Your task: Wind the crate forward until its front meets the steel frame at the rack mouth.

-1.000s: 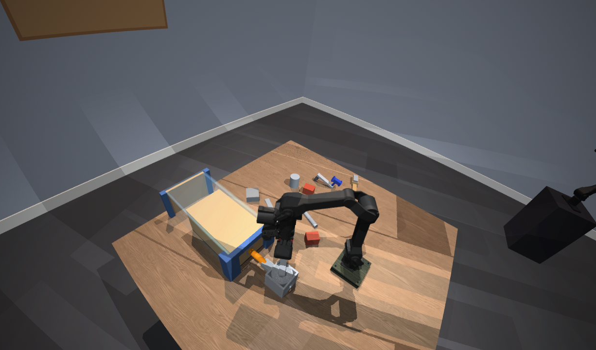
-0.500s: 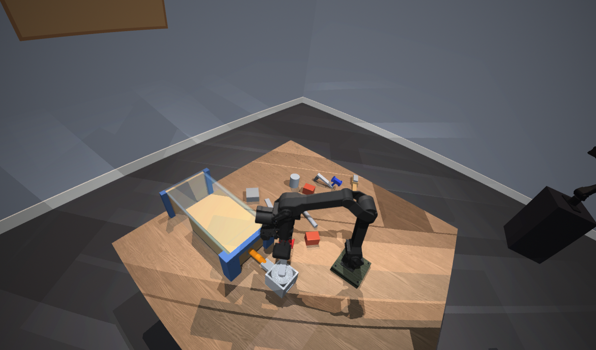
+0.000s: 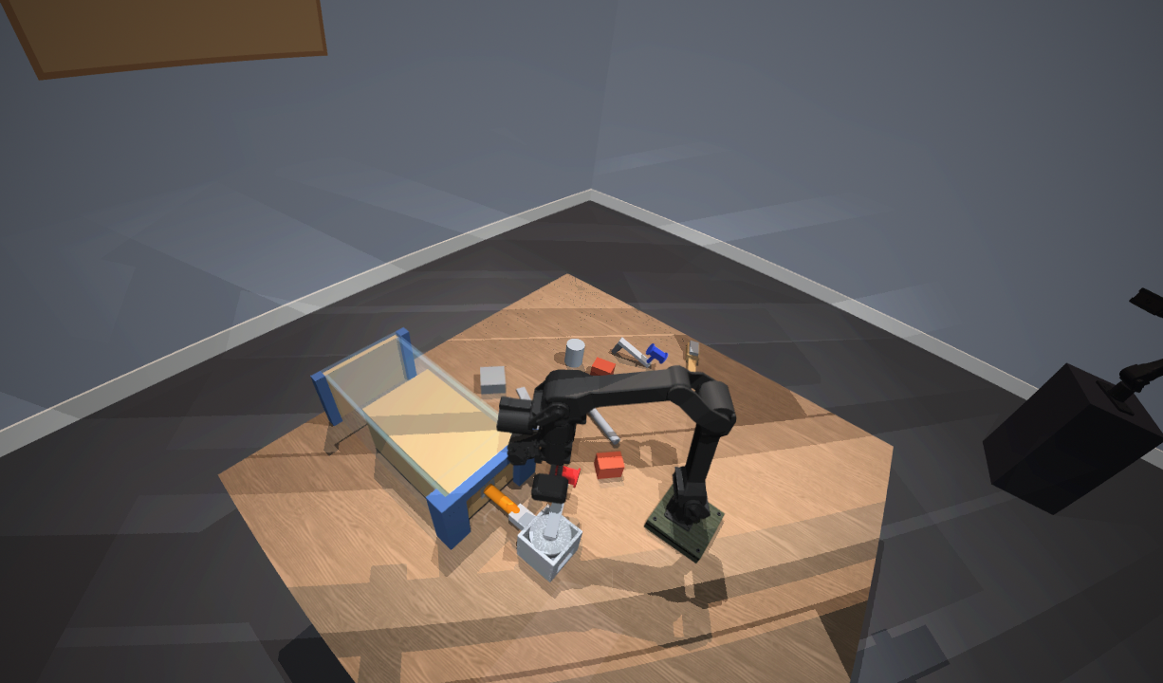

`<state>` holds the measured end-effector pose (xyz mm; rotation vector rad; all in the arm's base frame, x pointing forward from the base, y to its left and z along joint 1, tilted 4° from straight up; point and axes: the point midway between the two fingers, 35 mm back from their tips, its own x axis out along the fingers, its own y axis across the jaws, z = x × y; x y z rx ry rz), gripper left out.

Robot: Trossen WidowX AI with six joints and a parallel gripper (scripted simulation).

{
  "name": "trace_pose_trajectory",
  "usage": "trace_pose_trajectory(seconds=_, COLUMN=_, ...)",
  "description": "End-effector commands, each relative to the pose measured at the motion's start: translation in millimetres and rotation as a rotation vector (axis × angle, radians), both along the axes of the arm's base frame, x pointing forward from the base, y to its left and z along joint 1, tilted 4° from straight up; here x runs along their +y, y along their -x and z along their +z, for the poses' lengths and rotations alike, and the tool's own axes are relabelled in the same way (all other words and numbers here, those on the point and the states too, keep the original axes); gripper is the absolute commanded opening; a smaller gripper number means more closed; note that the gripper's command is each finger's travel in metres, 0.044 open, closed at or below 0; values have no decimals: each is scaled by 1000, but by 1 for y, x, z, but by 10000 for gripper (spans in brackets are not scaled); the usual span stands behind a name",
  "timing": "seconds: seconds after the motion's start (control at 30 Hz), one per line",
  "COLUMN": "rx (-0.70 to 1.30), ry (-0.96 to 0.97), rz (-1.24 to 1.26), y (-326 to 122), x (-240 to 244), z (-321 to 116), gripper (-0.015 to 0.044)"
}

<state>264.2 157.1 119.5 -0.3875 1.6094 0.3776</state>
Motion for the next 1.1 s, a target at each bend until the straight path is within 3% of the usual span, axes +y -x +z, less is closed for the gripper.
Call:
trace_pose_trajectory(seconds=0.0, rx=-8, ry=-4, rz=0, y=-3, x=1, z=30, gripper=440)
trace_pose_trajectory(seconds=0.1, rx=-7, ry=-4, rz=1, y=-2, x=0, z=50, gripper=440)
trace_pose_trajectory(seconds=0.37, rx=-11, ry=-7, rz=0, y=-1, x=0, z=53, gripper=440)
trace_pose_trajectory(seconds=0.63, rx=-142, ry=-82, rz=-3, y=29, x=-20, z=111, gripper=440)
trace_pose_trajectory(seconds=0.77, rx=-159, ry=-92, rz=-3, y=34, x=-23, z=118, gripper=440)
trace_pose_trajectory(seconds=1.07, rx=-157, ry=-90, rz=52, y=39, x=50, z=113, gripper=440)
